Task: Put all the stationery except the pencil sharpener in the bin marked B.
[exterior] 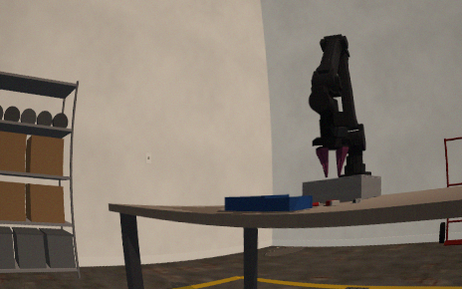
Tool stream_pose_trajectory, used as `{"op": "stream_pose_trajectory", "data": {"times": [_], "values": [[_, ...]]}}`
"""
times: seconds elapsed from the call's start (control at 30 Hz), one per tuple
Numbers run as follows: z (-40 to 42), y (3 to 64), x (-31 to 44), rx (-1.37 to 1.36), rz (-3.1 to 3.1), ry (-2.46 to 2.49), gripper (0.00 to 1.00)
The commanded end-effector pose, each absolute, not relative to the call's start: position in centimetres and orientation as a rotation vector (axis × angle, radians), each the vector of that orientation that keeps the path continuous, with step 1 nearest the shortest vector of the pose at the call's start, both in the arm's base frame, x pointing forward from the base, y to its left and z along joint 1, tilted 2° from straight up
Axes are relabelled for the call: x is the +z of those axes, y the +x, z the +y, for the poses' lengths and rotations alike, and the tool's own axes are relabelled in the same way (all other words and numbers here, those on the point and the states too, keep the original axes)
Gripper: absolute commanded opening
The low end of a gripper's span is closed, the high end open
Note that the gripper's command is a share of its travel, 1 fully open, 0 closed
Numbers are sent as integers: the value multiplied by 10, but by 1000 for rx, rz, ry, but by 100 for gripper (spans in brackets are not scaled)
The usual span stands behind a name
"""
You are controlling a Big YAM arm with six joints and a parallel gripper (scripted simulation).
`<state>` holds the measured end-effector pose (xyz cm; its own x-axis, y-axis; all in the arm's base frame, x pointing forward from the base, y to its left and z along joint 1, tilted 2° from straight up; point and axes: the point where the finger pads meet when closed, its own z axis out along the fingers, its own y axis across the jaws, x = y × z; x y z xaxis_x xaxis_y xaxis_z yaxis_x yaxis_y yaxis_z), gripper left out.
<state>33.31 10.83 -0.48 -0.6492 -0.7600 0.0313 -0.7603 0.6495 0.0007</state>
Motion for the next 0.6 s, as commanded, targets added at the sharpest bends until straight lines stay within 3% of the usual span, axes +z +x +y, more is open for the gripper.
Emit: {"op": "stream_pose_trajectory", "data": {"times": [0.0, 0.53, 0.57], "values": [[114, 347, 5, 22, -2861, 1323, 37], [107, 336, -32, 14, -2832, 1316, 37], [113, 359, -24, 22, -2873, 1332, 37]]}}
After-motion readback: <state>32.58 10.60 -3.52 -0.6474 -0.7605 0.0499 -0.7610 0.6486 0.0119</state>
